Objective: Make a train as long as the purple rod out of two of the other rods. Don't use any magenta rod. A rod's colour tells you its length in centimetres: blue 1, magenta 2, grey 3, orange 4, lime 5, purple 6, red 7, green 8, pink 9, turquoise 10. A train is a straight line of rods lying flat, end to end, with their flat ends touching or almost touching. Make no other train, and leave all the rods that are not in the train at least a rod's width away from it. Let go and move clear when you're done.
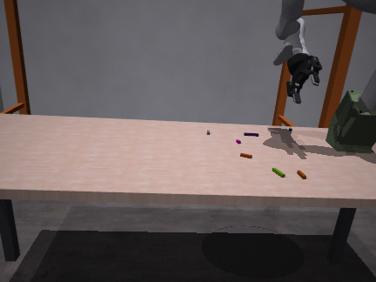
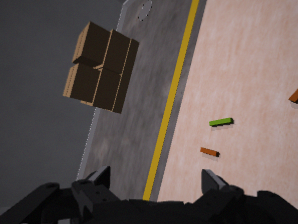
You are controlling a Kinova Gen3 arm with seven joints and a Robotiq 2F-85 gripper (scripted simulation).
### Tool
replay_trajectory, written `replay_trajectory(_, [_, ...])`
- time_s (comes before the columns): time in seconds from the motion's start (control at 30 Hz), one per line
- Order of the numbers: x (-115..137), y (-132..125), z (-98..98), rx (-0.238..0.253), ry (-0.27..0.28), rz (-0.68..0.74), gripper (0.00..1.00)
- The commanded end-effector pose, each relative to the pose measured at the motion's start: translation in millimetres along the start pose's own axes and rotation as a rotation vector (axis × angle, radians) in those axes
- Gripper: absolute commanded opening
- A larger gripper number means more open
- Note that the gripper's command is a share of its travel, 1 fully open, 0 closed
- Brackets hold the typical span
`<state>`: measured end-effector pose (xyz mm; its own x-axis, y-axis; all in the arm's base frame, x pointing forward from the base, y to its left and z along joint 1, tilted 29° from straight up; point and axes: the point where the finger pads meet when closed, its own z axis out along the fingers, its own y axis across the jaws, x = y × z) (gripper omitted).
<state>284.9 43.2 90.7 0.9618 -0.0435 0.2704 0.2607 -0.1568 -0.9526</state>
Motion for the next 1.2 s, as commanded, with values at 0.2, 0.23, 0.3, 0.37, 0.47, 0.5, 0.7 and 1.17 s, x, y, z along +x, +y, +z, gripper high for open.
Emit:
replay_trajectory(0.2, [-0.2, 7.7, 15.8, -0.079, -0.080, 0.156, 1.00])
replay_trajectory(0.23, [-0.4, 9.1, 17.4, -0.092, -0.089, 0.180, 1.00])
replay_trajectory(0.3, [-0.1, 12.1, 20.8, -0.119, -0.104, 0.227, 1.00])
replay_trajectory(0.37, [-0.5, 14.8, 24.2, -0.148, -0.120, 0.276, 1.00])
replay_trajectory(0.47, [-0.3, 19.1, 29.2, -0.194, -0.139, 0.351, 1.00])
replay_trajectory(0.5, [-0.1, 20.5, 30.9, -0.211, -0.144, 0.376, 1.00])
replay_trajectory(0.7, [1.5, 26.5, 36.0, -0.280, -0.154, 0.480, 1.00])
replay_trajectory(1.17, [10.2, 40.7, 55.8, -0.505, -0.134, 0.779, 1.00])
